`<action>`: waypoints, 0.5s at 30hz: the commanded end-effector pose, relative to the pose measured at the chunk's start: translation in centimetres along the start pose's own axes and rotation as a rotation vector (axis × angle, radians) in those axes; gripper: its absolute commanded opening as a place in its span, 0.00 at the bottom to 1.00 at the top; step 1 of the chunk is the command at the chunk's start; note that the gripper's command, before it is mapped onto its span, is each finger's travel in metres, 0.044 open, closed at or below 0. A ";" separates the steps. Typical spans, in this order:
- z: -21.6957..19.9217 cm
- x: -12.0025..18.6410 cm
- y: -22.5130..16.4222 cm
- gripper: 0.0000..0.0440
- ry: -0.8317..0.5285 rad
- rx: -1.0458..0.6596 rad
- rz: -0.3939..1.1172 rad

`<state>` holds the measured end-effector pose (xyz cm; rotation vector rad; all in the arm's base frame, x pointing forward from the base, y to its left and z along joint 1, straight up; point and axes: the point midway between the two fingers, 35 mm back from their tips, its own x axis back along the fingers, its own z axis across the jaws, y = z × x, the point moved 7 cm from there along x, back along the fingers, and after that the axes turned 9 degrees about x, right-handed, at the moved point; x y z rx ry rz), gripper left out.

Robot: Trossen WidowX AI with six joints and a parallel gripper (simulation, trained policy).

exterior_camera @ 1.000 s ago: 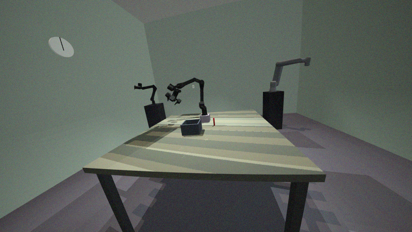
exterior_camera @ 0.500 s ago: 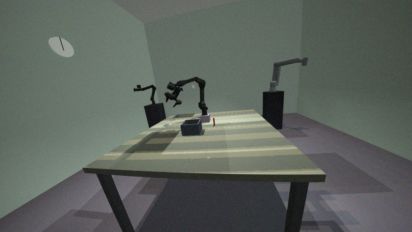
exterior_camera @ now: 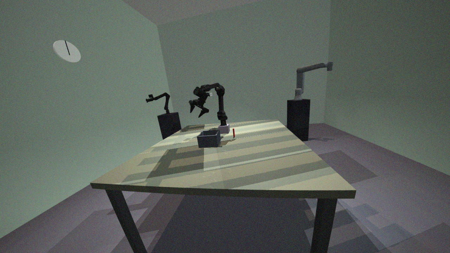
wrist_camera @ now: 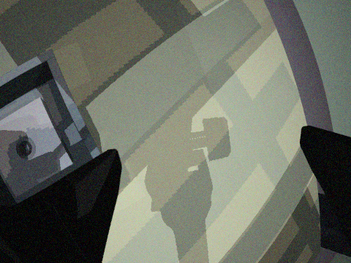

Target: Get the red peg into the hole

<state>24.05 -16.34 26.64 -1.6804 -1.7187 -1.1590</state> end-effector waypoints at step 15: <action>13.7 6.6 -1.1 1.00 0.237 -0.224 0.001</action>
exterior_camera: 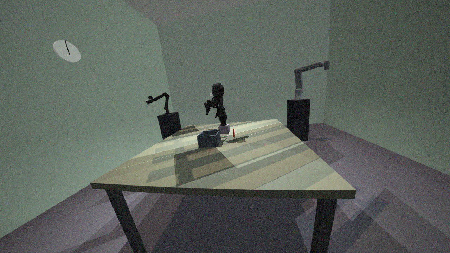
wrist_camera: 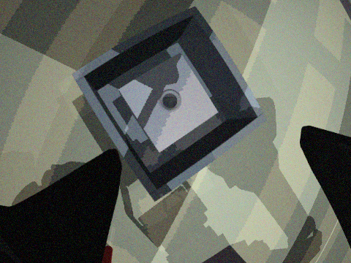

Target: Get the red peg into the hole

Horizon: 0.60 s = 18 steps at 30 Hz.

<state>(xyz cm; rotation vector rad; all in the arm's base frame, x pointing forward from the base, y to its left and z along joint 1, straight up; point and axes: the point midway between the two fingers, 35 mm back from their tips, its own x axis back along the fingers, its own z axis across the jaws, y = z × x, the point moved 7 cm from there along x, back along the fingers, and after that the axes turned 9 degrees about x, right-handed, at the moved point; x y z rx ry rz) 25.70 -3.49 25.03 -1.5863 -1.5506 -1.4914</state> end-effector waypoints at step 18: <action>9.4 -0.1 -9.5 1.00 0.039 -0.184 0.255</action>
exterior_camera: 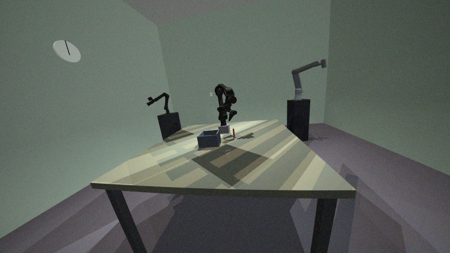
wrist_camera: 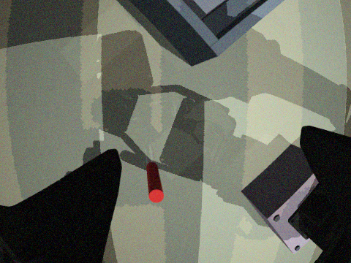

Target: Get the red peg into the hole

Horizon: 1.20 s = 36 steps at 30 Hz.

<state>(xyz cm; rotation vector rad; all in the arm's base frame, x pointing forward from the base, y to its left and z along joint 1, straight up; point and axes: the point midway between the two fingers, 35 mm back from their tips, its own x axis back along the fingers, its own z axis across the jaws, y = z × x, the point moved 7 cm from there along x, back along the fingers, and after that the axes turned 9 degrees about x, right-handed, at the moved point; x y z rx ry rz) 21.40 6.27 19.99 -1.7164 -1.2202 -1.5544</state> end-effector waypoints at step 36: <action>5.1 -13.5 -7.4 0.68 0.031 -0.325 0.119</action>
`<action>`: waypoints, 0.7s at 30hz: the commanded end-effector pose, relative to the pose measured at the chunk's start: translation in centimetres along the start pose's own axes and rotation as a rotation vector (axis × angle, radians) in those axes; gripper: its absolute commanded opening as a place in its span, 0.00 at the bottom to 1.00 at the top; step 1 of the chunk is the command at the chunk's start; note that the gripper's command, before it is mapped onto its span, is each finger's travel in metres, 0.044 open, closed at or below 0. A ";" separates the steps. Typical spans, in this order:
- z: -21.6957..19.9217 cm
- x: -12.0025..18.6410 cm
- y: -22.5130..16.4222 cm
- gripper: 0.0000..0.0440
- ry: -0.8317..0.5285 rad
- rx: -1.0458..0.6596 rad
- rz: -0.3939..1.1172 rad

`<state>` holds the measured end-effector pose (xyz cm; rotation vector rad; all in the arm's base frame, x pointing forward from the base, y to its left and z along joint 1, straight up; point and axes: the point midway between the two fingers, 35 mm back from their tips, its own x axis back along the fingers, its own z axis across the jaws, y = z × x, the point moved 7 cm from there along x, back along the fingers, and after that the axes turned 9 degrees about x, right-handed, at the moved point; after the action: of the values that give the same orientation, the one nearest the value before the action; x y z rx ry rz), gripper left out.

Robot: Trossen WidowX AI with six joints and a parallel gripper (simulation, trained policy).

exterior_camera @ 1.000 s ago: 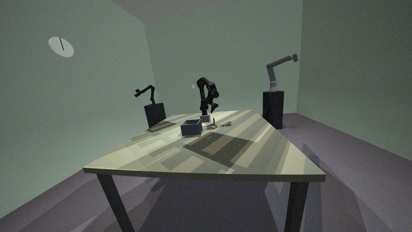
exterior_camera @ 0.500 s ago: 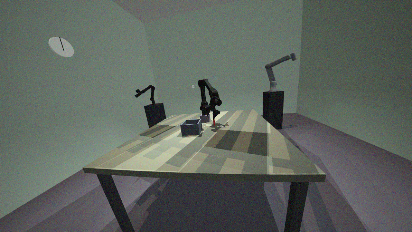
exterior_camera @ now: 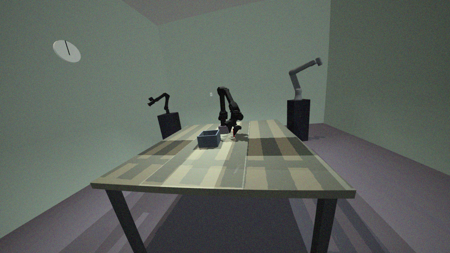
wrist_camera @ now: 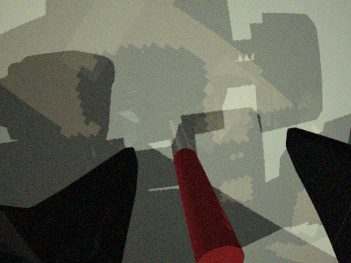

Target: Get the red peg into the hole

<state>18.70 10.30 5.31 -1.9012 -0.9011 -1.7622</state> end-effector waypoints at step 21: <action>-0.8 0.9 1.1 0.00 0.018 0.020 0.021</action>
<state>18.70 9.54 5.66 -1.8951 -0.8392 -1.7424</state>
